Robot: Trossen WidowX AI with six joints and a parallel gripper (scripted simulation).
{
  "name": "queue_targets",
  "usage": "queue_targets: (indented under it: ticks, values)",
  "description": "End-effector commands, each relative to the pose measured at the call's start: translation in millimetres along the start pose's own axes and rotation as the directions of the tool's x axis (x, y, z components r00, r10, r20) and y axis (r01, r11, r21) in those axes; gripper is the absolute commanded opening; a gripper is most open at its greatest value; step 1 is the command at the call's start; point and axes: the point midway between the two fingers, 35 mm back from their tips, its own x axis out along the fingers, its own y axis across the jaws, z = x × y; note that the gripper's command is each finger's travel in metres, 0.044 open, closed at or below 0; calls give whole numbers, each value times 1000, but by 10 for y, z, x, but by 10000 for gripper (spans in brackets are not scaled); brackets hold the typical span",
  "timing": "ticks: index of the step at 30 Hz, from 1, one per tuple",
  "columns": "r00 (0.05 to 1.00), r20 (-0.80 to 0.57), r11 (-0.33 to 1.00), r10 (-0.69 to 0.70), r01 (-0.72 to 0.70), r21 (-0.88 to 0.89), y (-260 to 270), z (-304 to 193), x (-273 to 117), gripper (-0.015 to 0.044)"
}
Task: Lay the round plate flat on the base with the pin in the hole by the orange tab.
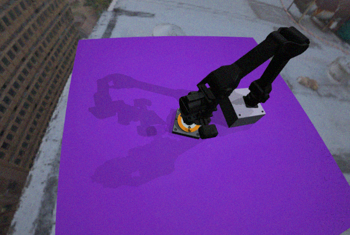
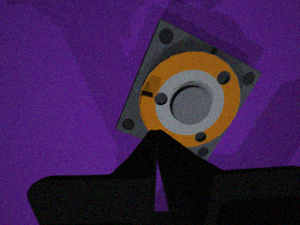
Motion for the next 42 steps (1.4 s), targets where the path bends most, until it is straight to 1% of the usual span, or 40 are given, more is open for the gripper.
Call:
queue_targets:
  ticks: [1,5,12,42]
  values:
    - [999,-36,1000,1,-1,8,105,-46,20,0]
    - [999,-36,1000,1,-1,8,106,-43,107,0]
    - [999,-36,1000,1,-1,8,106,-58,493,0]
    - [999,-33,1000,1,0,8,69,212,517,0]
